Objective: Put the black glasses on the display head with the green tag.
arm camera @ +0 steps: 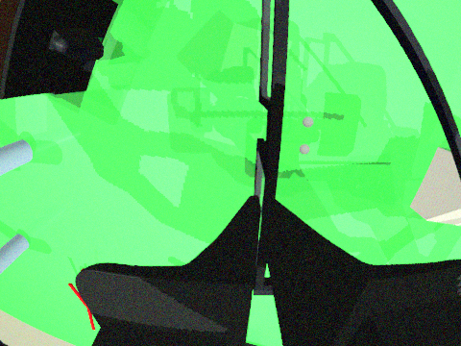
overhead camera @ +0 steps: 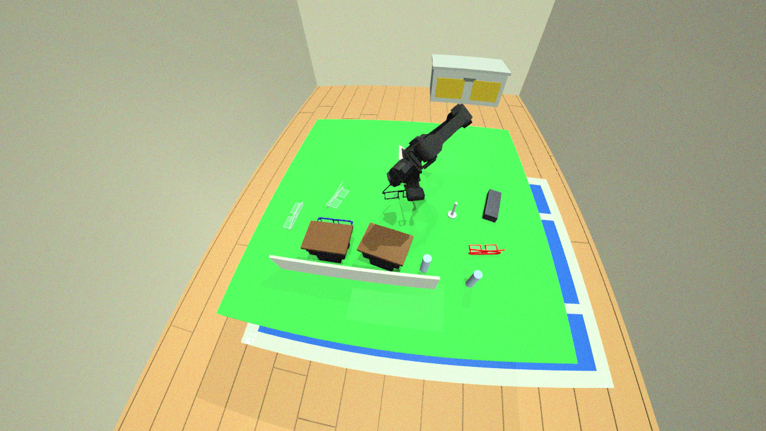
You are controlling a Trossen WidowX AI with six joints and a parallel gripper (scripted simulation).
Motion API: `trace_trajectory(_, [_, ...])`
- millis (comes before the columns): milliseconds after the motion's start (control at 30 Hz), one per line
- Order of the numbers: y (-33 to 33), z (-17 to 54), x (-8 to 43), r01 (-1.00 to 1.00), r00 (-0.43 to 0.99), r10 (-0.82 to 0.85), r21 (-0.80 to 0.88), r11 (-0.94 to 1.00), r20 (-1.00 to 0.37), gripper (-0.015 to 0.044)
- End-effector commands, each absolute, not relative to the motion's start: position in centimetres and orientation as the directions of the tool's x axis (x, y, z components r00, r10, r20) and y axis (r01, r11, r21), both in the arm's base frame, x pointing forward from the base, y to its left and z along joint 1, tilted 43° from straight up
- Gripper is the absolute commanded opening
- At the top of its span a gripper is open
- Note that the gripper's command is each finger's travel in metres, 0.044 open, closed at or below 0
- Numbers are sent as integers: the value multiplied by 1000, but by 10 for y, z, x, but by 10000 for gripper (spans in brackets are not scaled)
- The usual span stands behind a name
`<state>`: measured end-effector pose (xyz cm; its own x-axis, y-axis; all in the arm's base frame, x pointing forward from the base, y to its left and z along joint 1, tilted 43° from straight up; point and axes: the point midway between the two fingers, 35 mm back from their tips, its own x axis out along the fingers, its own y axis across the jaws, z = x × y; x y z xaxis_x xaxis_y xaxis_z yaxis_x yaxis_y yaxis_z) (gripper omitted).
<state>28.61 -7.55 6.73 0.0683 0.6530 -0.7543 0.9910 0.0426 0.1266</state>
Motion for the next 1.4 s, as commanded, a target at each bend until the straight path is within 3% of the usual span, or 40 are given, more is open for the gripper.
trace_trajectory(0, [-57,91,296,957,82,639,240,164,-765,0])
trace_trajectory(400, [10,150,302,708,88,633,495,503,-769,0])
trace_trajectory(933, [98,226,267,126,87,670,675,727,-737,0])
trace_trajectory(1367, [104,226,266,98,86,672,678,729,-735,0])
